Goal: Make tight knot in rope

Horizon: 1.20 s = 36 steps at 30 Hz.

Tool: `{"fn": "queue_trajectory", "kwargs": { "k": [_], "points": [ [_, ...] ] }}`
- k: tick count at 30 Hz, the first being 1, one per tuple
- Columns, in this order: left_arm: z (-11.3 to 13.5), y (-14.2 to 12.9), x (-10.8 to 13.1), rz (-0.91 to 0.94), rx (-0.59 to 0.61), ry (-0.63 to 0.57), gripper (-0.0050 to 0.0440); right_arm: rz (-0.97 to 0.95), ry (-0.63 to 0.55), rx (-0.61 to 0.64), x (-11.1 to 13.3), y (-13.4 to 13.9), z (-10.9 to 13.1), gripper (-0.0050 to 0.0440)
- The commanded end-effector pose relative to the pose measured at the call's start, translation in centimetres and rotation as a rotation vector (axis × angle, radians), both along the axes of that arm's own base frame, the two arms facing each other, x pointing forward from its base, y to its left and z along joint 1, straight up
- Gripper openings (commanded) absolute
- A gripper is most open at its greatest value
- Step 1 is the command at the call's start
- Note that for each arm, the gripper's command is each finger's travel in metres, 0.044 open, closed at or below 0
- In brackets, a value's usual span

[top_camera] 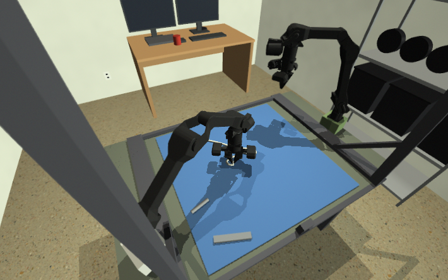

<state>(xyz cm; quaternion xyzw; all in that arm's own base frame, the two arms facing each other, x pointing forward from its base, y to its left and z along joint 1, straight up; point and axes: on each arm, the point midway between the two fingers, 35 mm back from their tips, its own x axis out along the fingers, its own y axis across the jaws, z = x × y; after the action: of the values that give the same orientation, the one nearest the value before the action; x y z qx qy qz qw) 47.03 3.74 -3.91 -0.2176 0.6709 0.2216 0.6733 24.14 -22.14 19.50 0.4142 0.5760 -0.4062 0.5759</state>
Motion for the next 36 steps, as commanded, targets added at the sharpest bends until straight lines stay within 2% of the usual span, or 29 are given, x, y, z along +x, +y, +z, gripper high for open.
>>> {"fn": "queue_trajectory", "kwargs": {
  "k": [1, 36],
  "points": [
    [1.2, -0.5, -0.1, 0.001, -0.004, -0.027, 0.002, 0.002, -0.016, -0.018, -0.1, 0.0, 0.8, 0.0085],
    [1.1, -2.5, -2.8, 0.001, -0.006, -0.026, 0.002, 0.002, -0.016, -0.018, -0.1, 0.0, 0.8, 0.0085]
  ]
}}
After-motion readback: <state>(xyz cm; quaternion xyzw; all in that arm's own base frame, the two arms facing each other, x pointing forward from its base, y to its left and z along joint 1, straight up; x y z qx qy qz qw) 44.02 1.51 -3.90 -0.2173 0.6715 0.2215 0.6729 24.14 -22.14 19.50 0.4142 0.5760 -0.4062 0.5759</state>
